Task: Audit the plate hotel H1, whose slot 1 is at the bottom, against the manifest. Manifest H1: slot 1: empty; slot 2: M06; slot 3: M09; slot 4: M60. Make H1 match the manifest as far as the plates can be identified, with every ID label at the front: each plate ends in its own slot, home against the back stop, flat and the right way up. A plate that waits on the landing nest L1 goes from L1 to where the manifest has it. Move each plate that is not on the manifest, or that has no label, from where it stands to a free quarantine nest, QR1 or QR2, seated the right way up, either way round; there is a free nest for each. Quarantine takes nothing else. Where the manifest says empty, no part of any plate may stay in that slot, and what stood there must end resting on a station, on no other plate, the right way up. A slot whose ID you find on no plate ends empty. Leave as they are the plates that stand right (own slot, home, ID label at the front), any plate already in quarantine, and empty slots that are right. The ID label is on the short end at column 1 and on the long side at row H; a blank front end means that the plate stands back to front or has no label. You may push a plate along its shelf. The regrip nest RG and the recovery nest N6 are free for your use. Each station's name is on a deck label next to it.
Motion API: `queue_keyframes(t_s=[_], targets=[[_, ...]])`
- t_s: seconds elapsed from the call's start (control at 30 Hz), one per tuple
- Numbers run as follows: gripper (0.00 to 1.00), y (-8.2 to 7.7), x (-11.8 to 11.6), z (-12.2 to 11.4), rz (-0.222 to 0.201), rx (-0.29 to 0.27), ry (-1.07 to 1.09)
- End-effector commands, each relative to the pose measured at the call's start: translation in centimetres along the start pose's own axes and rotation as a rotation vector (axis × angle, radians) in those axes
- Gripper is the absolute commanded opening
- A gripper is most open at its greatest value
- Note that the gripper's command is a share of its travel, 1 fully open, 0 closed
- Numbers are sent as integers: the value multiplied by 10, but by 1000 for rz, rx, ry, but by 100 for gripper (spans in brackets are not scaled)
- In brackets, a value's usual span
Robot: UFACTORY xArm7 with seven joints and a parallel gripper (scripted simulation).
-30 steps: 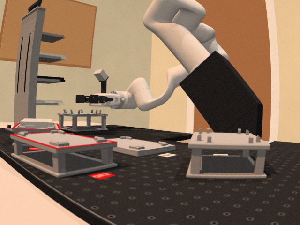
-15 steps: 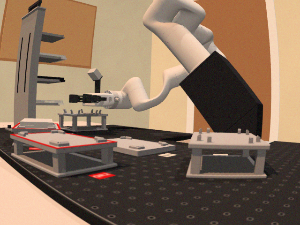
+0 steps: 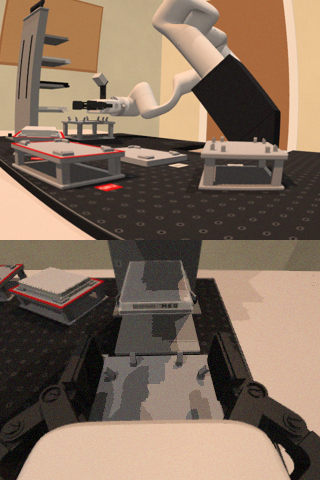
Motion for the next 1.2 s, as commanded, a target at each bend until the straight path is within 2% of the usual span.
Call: queue_keyframes(t_s=[0.0,1.17], targets=[[100,5,0,1,1,0,-2],[100,57,0,1,1,1,-2]])
Point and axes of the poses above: the point where the finger pads meet when closed, its own y axis out along the fingers, its own x axis across the jaws, z = x × y, the point moved 1 cm from there along -y, back along the fingers, and after that the axes turned 1 degree about y, right-handed, at the moved point
